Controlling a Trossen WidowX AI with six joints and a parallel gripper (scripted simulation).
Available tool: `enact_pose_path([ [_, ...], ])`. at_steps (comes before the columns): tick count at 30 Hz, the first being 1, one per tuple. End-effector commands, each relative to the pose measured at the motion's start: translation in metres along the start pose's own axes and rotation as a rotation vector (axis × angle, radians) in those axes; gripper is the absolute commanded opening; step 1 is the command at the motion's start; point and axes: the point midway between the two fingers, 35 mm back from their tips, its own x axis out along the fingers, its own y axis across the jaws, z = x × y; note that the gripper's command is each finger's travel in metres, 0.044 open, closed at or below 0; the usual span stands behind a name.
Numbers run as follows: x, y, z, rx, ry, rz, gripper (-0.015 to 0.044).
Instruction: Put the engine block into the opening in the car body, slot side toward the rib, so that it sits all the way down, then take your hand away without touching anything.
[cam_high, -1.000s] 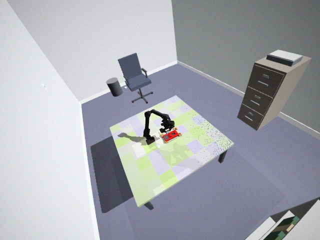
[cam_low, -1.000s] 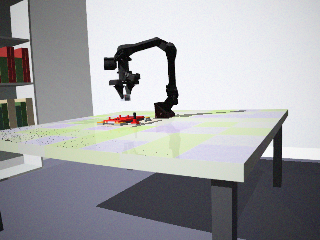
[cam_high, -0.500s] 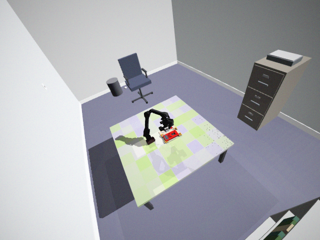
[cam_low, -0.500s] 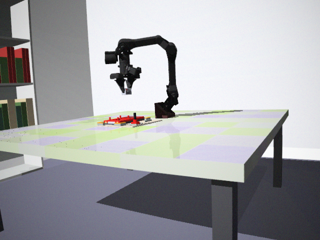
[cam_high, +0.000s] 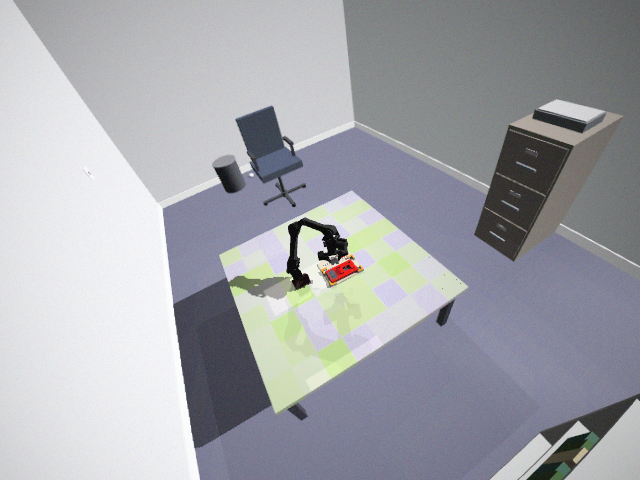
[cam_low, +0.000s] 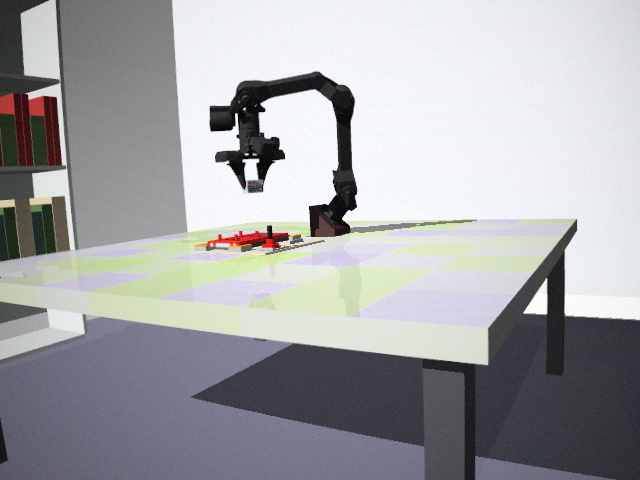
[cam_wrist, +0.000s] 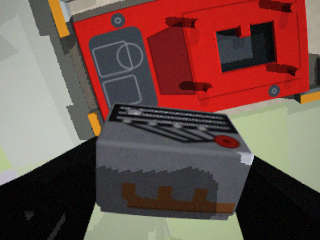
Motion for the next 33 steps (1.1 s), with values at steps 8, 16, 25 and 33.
enact_pose_path([
  [8, 0.005, 0.0, 0.0, 0.332, -0.004, 0.0, 0.0],
  [16, 0.008, 0.0, 0.0, 0.566, -0.004, 0.001, 0.0],
  [25, 0.011, 0.0, 0.0, 0.83, -0.004, 0.001, 0.0],
  [33, 0.013, 0.0, 0.0, 1.065, -0.004, 0.002, 0.0],
])
